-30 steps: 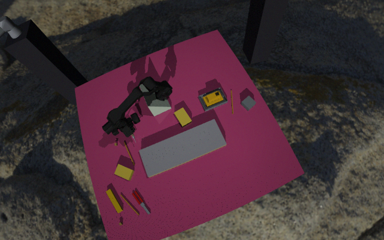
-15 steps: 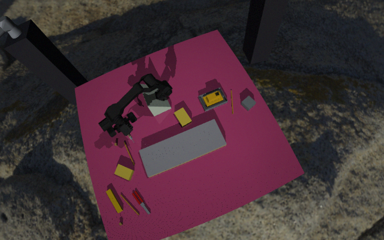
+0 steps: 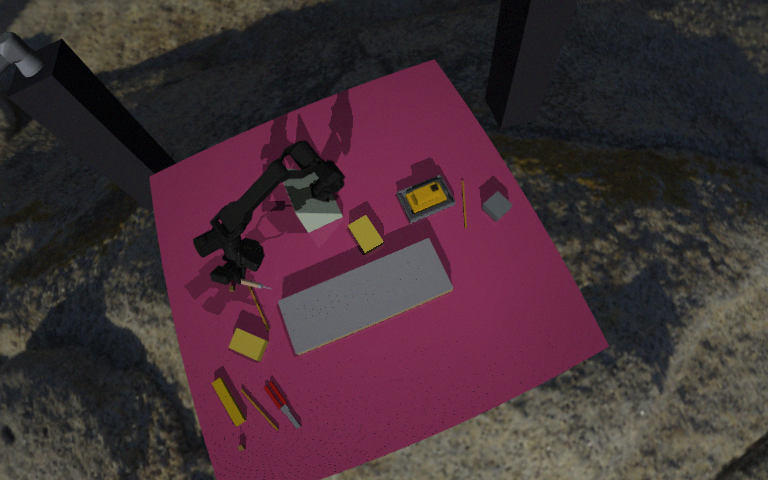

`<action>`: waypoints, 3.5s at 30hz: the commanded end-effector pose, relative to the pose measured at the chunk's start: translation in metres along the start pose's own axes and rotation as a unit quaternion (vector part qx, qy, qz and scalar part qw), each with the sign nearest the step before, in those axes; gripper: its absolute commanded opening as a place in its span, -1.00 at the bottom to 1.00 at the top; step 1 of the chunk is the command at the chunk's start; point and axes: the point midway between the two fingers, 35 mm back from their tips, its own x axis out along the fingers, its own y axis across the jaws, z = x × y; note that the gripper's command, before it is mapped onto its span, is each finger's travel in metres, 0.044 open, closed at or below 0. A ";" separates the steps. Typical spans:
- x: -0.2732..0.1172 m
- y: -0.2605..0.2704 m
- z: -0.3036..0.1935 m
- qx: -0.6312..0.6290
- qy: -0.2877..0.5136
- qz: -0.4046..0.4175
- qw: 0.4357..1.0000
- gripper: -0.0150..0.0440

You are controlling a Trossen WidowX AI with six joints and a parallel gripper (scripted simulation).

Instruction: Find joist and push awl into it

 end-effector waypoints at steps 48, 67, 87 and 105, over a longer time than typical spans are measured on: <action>-0.074 -0.058 0.152 -0.753 0.059 -0.384 0.531 -0.49; -0.068 -0.031 0.280 -0.777 0.074 -0.358 0.513 -0.49; -0.076 0.040 0.390 -0.776 0.075 -0.389 0.490 -0.49; -0.090 0.094 0.435 -0.762 0.058 -0.428 0.483 -0.49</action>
